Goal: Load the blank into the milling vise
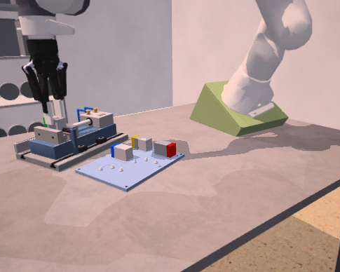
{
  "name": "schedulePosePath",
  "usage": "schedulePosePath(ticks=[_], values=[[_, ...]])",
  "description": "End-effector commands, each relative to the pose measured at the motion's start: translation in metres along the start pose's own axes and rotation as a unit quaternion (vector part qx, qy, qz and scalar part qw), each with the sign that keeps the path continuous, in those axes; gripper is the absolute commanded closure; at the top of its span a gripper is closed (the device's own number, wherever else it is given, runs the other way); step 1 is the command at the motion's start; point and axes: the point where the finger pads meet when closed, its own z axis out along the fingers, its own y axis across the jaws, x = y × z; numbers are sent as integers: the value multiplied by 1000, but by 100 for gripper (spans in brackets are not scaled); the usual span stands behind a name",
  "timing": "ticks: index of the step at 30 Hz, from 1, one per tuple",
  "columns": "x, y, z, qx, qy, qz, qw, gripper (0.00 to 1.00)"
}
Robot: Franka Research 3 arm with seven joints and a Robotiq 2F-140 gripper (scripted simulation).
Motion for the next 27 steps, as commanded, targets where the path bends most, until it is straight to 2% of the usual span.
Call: schedulePosePath(ticks=[1, 27], values=[[0, 0, 0, 0, 0, 0, 1000, 100], [-1, 1, 2, -1, -1, -1, 1000, 100]])
